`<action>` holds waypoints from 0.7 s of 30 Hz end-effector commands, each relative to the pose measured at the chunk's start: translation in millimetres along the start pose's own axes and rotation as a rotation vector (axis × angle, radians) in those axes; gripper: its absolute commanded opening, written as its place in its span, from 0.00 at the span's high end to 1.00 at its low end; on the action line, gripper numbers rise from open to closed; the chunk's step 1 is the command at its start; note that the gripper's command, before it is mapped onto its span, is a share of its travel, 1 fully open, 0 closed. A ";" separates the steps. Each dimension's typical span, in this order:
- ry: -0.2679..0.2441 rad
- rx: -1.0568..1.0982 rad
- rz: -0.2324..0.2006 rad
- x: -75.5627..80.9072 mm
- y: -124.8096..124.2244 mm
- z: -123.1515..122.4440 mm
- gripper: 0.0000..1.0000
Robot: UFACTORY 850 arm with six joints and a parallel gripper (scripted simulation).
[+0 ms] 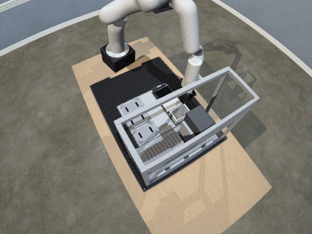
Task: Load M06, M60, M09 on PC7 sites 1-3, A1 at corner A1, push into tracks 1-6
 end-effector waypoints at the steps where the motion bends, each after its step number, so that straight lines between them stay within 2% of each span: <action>1: 0.000 0.000 -0.001 4.2 0.4 0.2 0.00; 21: 0.000 0.000 -0.001 34.3 0.4 0.2 0.00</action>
Point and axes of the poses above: the point where the finger pads meet when closed, its own x axis back along the fingers, its own y axis across the jaws, z = x × y, the point moved 10 cm from there along x, back along the fingers, and after that the axes turned 1 degree about -x, right-handed, at the moved point
